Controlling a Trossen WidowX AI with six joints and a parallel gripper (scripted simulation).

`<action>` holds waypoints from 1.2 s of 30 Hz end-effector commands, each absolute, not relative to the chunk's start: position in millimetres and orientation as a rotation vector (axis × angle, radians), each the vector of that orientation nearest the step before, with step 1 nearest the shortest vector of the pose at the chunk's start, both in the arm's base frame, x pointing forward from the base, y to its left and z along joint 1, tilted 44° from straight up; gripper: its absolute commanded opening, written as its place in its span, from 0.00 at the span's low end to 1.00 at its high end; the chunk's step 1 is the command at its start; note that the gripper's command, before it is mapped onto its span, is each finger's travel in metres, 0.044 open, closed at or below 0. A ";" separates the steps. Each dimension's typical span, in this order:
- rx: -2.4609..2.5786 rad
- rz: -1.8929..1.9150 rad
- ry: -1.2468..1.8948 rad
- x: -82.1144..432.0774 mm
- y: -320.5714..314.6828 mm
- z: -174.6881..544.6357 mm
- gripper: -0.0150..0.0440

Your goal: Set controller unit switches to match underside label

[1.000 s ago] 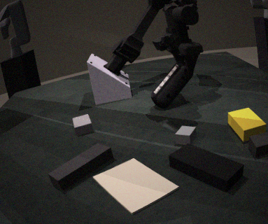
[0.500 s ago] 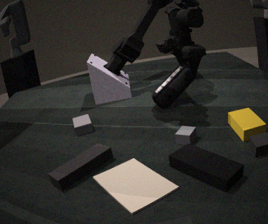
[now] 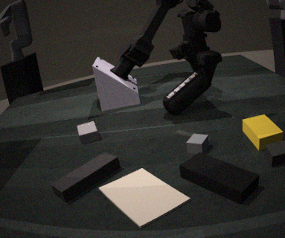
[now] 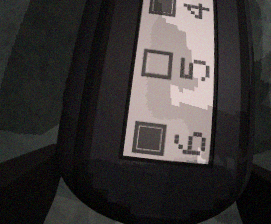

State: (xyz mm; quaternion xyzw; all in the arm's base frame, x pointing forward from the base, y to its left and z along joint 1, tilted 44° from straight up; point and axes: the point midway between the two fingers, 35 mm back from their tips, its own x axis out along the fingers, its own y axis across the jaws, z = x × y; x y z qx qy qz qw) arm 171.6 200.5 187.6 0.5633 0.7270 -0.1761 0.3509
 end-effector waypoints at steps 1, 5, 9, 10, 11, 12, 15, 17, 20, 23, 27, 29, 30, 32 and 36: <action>1.457 -0.479 1.874 170.6 201.7 182.9 0.83; 1.457 -0.479 1.874 169.7 204.7 182.2 0.83; 1.457 -0.479 1.874 168.9 207.7 181.5 0.83; 1.457 -0.479 1.874 168.7 208.4 181.3 0.83; 1.457 -0.479 1.874 168.5 209.1 181.0 0.83; 1.457 -0.479 1.874 168.3 209.9 180.8 0.83; 1.458 -0.478 1.875 167.7 212.1 180.2 0.83; 1.458 -0.478 1.875 167.3 213.6 179.7 0.83; 1.458 -0.478 1.875 166.7 215.7 179.0 0.83; 1.458 -0.478 1.875 166.1 217.9 178.2 0.83; 1.458 -0.477 1.875 165.3 220.8 177.1 0.83; 1.458 -0.477 1.875 165.0 222.2 176.5 0.83; 1.458 -0.477 1.875 164.8 222.9 176.2 0.83; 1.459 -0.477 1.875 164.4 224.4 175.6 0.83; 1.459 -0.477 1.875 163.7 227.2 174.4 0.83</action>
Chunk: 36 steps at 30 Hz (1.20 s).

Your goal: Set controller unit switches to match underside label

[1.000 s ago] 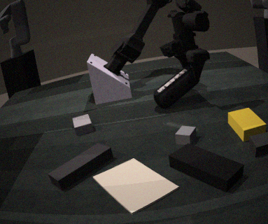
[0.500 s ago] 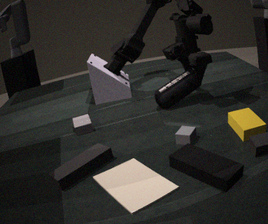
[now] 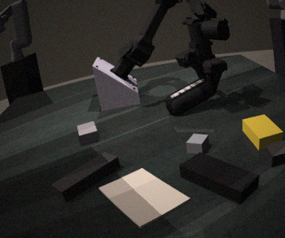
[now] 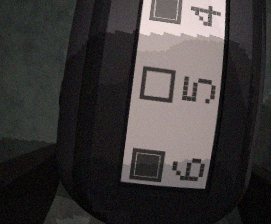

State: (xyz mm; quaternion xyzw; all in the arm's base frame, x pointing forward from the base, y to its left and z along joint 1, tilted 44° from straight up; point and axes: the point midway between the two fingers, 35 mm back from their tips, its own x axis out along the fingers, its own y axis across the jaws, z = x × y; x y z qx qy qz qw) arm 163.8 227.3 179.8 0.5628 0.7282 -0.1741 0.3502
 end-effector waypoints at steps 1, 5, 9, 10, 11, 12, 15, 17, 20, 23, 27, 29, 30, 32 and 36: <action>1.459 -0.477 1.875 163.5 227.9 174.0 0.83; 1.459 -0.477 1.876 162.8 230.7 172.7 0.83; 1.459 -0.476 1.876 162.1 233.4 171.3 0.83; 1.459 -0.476 1.876 161.9 234.1 170.9 0.83; 1.459 -0.476 1.876 161.8 234.8 170.5 0.83; 1.459 -0.476 1.876 161.6 235.5 170.2 0.83; 1.459 -0.476 1.876 161.1 237.5 169.0 0.83; 1.460 -0.476 1.876 160.8 238.8 168.2 0.83; 1.460 -0.476 1.876 160.3 240.8 167.0 0.83; 1.460 -0.476 1.877 159.9 242.8 165.8 0.83; 1.460 -0.475 1.877 159.3 245.4 164.0 0.83; 1.460 -0.475 1.877 159.0 246.7 163.1 0.83; 1.460 -0.475 1.877 158.9 247.3 162.7 0.83; 1.460 -0.475 1.877 158.6 248.6 161.8 0.83; 1.460 -0.475 1.877 158.0 251.1 159.9 0.83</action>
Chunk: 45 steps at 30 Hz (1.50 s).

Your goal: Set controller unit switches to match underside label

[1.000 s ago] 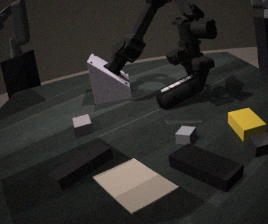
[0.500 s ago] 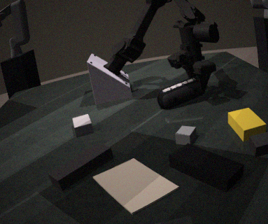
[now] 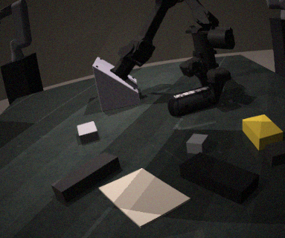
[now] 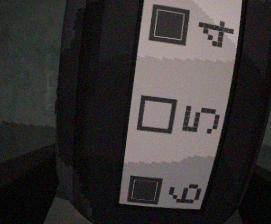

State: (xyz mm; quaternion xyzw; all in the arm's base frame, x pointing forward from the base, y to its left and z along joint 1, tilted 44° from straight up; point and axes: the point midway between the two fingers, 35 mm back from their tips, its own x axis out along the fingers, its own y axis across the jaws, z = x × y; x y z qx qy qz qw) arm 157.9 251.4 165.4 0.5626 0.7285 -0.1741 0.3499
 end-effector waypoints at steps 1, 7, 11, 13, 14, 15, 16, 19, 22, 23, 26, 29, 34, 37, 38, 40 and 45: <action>1.460 -0.475 1.877 157.9 251.7 159.4 0.83; 1.460 -0.474 1.878 157.6 253.3 158.4 0.83; 1.460 -0.466 1.881 157.5 253.7 160.0 0.83; 1.459 -0.459 1.885 157.4 254.0 161.4 0.83; 1.458 -0.453 1.889 157.2 254.8 162.0 0.87; 1.458 -0.453 1.889 157.2 254.8 162.0 0.92; 1.458 -0.453 1.889 157.2 254.8 162.0 0.96; 1.458 -0.453 1.889 157.2 254.8 162.0 1.00; 1.458 -0.453 1.889 157.2 254.8 162.0 1.00; 1.458 -0.453 1.889 157.2 254.8 162.0 1.00; 1.458 -0.453 1.888 157.9 253.3 161.5 1.00; 1.450 -0.459 1.884 167.4 230.5 155.9 1.00; 1.460 -0.455 1.890 178.0 189.3 149.4 1.00; 1.461 -0.455 1.890 178.2 187.8 149.3 1.00; 1.461 -0.455 1.890 178.2 187.8 149.3 1.00; 1.461 -0.455 1.890 178.2 187.8 149.3 1.00; 1.461 -0.455 1.890 178.2 187.8 149.3 1.00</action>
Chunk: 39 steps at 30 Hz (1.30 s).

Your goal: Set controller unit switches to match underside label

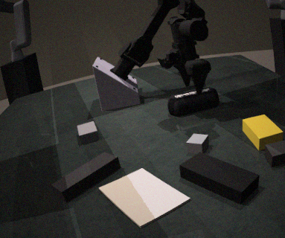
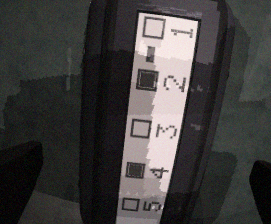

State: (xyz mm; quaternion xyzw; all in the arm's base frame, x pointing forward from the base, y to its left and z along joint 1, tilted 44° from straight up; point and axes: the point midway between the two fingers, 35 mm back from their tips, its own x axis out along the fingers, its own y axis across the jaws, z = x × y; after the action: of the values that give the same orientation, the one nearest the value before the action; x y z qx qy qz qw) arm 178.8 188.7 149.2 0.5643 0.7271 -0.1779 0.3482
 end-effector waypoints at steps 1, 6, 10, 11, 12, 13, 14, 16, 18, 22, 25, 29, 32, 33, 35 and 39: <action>1.461 -0.455 1.890 178.2 187.8 149.3 1.00; 1.461 -0.455 1.890 178.2 187.8 149.3 1.00; 1.486 -0.514 1.896 179.5 187.6 150.4 0.87; 1.516 -0.589 1.902 181.1 187.3 151.9 0.82; 1.551 -0.683 1.906 183.0 186.9 153.6 0.78; 1.585 -0.778 1.906 184.9 186.5 155.3 0.73; 1.618 -0.875 1.903 186.8 186.0 157.1 0.69; 1.677 -1.073 1.885 190.7 185.1 160.5 0.60; 1.729 -1.275 1.852 194.4 184.1 163.9 0.51; 1.808 -1.690 1.736 201.9 182.0 170.7 0.33; 1.840 -2.005 1.600 207.4 180.2 175.7 0.25; 1.843 -2.418 1.348 214.6 177.7 182.3 0.25; 1.831 -2.565 1.234 217.3 176.7 184.7 0.25; 1.831 -2.565 1.234 217.3 176.7 184.7 0.25; 1.831 -2.565 1.234 217.3 176.7 184.7 0.25; 1.831 -2.565 1.234 217.3 176.7 184.7 0.25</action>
State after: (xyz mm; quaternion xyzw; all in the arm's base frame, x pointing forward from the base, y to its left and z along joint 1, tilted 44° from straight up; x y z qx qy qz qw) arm 215.9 177.5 183.6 0.5414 0.3790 -0.7421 -0.1120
